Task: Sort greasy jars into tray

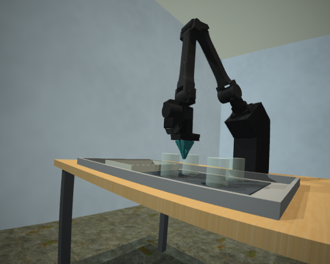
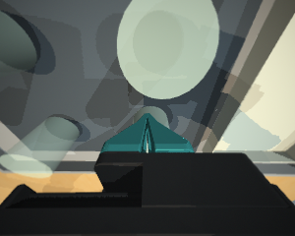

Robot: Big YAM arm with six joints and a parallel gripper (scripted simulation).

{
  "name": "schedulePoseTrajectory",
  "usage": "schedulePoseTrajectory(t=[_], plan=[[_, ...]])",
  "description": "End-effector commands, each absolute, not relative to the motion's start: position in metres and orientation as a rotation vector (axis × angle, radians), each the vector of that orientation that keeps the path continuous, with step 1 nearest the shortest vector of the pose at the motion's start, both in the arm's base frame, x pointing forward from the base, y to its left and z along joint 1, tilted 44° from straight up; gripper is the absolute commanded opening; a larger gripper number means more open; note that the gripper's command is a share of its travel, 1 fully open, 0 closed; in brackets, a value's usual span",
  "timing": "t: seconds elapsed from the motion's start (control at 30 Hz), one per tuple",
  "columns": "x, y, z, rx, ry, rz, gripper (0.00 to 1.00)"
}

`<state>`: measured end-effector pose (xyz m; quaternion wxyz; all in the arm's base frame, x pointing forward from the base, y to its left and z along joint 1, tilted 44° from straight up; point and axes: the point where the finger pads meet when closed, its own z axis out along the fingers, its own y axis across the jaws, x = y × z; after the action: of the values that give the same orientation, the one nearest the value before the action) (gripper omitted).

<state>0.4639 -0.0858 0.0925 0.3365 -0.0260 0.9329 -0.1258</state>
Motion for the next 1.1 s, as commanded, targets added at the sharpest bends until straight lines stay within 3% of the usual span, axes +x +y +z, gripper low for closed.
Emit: schedulePoseTrajectory(t=[0.0, 1.07], plan=[[0.4744, -0.094, 0.0994, -0.063, 2.409, -0.34, 0.0], [0.4722, -0.0944, 0.0976, -0.063, 2.409, -0.34, 0.0]])
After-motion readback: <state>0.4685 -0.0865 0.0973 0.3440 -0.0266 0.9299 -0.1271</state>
